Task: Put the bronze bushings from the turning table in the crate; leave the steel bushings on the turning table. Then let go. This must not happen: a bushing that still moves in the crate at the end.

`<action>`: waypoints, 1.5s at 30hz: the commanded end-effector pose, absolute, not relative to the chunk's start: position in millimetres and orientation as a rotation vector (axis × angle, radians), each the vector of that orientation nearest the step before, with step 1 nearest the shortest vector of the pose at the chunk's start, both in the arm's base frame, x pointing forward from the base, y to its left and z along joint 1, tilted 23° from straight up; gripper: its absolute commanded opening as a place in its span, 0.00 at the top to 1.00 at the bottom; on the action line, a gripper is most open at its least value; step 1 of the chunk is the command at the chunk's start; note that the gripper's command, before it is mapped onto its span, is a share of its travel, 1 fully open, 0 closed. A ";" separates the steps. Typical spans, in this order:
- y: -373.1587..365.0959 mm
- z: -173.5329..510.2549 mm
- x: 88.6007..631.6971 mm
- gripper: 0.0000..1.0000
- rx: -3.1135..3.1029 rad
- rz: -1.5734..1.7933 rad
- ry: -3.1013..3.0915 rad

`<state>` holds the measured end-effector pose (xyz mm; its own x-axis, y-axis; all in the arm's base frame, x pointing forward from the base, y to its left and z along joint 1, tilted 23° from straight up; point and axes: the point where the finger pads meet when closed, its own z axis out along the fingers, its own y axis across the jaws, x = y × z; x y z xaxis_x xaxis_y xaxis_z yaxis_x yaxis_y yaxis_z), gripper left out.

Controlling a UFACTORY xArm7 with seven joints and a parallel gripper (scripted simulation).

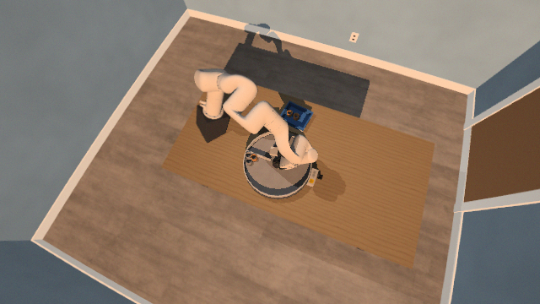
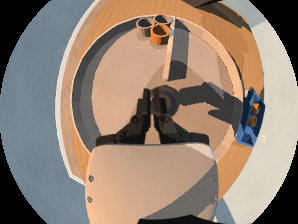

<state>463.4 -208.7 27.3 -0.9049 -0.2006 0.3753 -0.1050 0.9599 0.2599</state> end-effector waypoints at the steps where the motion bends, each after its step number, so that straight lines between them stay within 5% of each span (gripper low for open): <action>1: -209.3 26.8 464.8 1.00 0.218 -0.326 -2.707; 45: -203.2 5.9 470.5 1.00 0.218 -0.326 -2.707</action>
